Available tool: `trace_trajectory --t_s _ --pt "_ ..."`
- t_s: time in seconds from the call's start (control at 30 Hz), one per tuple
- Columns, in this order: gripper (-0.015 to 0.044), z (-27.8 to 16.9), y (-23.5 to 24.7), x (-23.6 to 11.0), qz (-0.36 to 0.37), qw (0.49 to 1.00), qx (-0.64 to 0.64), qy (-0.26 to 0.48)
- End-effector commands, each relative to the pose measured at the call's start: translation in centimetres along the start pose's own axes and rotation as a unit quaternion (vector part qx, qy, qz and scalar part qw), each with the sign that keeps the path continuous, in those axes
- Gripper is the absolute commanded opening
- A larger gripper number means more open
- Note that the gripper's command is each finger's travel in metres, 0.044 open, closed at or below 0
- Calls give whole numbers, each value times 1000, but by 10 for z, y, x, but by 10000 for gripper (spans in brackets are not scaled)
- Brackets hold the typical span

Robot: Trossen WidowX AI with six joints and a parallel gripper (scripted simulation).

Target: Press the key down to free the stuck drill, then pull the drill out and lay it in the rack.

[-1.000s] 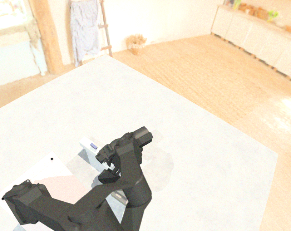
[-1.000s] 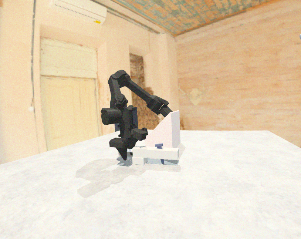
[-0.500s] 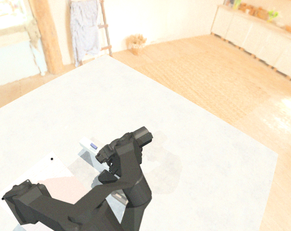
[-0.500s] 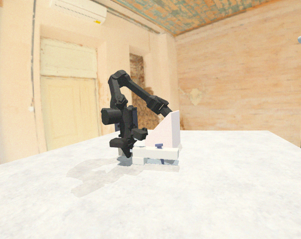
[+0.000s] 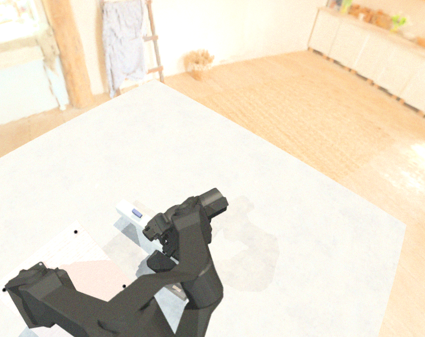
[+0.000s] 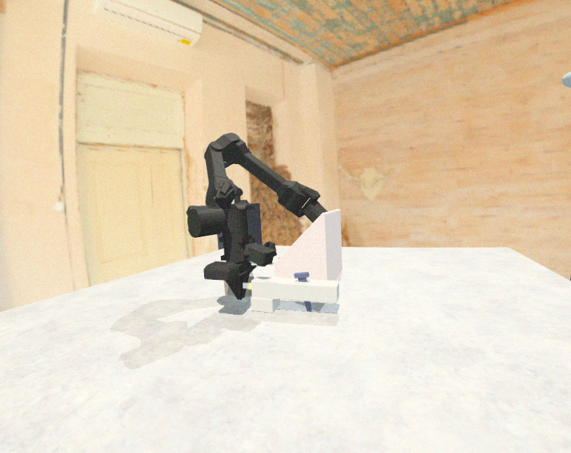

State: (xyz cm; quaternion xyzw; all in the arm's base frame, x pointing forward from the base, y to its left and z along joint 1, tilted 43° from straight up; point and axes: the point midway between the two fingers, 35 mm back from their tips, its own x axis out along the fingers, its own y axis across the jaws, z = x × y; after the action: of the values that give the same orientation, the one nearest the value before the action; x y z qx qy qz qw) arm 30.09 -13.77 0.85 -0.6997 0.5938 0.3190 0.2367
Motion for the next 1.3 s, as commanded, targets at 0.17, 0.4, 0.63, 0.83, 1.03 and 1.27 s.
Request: trace_trajectory --t_s 0.17,0.4,0.63,0.83,1.03,1.27 --pt "0 -14 0 -2 -1 1000 1 4" --pt "0 -24 -1 -3 -1 1000 1 4" --pt "0 -34 -1 -4 -1 1000 1 4" --pt "105 -31 0 -2 3 1000 0 5" --pt "263 -31 0 -2 3 1000 0 5" --pt "440 -28 0 -1 -1 1000 1 4"
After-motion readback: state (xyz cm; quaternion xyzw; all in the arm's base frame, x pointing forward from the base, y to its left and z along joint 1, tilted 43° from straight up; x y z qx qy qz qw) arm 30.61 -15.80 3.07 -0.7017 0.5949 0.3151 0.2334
